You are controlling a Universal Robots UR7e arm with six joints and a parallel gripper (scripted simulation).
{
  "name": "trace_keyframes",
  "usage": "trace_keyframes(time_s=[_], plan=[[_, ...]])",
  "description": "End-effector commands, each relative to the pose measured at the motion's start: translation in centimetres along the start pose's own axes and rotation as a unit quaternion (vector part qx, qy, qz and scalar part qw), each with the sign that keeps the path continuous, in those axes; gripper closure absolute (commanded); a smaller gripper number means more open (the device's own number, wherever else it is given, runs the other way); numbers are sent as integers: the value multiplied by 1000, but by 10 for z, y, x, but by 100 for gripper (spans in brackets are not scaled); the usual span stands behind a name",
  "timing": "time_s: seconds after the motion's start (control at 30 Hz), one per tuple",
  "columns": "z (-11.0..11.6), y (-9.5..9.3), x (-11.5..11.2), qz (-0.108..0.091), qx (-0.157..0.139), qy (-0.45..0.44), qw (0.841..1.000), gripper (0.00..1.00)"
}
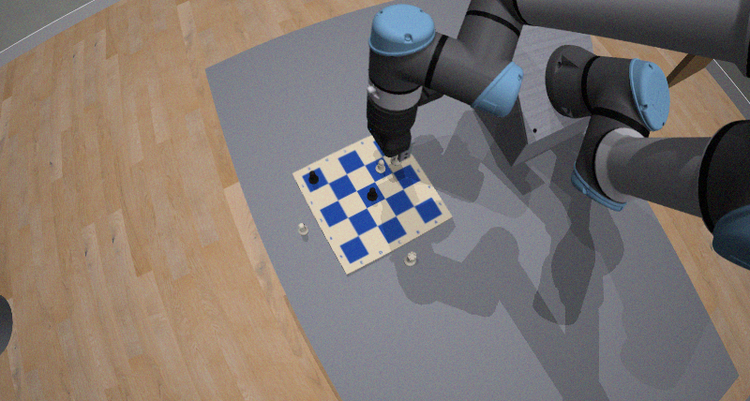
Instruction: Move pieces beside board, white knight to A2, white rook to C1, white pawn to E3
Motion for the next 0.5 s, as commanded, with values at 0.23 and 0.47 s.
trace_keyframes(time_s=[0.23,0.47], plan=[[1,60,-1,-1,0,1,1000,27],[1,63,-1,-1,0,1,1000,27]])
Point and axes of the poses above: the point where the finger pads meet when closed, its own y axis back along the fingers, its own x axis across the jaws, z = x × y, the point moved 8 cm from there along y, back along the fingers, and after that the axes turned 8 degrees about -y, right-handed, at the moved point
